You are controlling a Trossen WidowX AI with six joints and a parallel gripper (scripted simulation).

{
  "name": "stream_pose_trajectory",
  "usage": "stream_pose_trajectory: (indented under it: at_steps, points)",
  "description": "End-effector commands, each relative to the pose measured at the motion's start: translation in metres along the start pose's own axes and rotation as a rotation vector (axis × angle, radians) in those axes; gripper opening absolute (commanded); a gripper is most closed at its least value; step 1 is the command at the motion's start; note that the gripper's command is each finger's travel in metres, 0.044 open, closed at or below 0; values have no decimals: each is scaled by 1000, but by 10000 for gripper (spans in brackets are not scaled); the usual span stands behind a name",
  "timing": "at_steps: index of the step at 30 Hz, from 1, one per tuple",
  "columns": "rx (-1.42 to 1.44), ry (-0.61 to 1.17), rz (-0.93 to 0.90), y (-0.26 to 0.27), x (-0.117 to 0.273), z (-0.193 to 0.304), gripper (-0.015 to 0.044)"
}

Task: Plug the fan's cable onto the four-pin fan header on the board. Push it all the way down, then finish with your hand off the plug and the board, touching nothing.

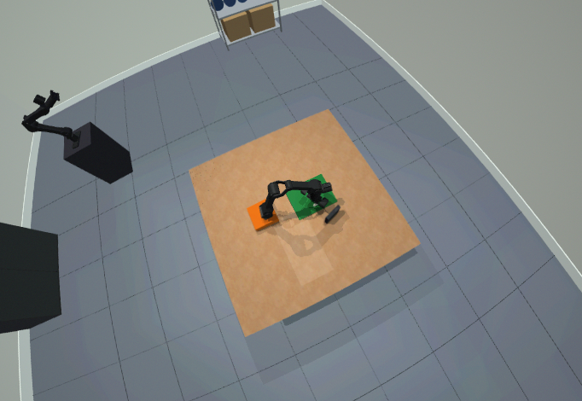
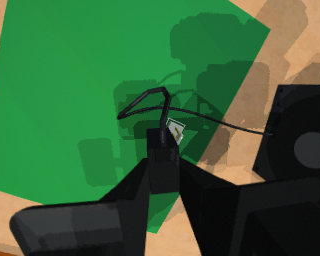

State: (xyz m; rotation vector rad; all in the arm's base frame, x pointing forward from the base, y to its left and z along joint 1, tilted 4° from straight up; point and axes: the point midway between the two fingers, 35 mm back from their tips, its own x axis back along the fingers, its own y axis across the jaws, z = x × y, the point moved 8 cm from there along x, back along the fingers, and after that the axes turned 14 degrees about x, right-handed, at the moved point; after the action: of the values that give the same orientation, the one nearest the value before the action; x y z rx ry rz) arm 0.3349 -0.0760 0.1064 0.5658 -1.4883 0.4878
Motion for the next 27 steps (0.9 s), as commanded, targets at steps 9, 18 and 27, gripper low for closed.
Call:
stream_pose_trajectory:
  at_steps: [9,18,27]
  points:
    - [-406,-1,6,-13,1,3,0]
    - [-491,-2,6,-16,0,4,0]
    - [-501,-1,6,-13,2,9,0]
